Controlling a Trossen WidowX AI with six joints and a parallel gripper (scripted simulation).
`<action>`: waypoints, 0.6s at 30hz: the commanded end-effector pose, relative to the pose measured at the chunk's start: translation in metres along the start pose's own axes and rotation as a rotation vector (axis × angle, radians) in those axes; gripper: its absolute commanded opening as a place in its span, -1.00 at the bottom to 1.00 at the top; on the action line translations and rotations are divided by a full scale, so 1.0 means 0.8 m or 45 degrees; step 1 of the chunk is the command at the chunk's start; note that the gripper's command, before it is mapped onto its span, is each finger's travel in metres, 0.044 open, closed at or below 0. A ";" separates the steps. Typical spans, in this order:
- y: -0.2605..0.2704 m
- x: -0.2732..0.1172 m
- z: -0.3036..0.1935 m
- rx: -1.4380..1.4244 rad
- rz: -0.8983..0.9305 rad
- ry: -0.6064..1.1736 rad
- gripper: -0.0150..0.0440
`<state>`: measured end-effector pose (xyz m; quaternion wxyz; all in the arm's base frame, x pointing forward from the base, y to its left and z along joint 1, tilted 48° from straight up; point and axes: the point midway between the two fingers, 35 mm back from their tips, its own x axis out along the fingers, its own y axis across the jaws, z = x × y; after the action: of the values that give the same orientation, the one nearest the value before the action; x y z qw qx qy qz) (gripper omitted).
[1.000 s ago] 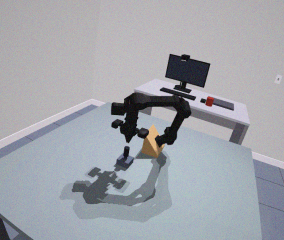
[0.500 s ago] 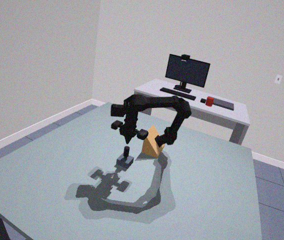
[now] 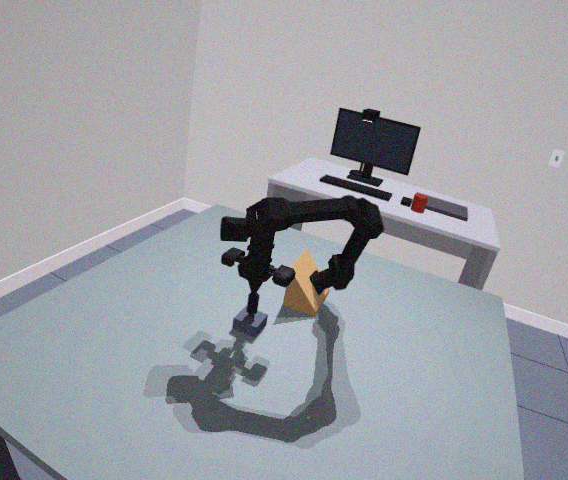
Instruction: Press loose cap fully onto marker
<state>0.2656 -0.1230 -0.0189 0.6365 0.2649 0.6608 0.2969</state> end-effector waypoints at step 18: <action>-0.003 -0.014 0.004 0.013 -0.016 -0.023 -0.49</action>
<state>0.2676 -0.1208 -0.0211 0.6393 0.2673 0.6588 0.2929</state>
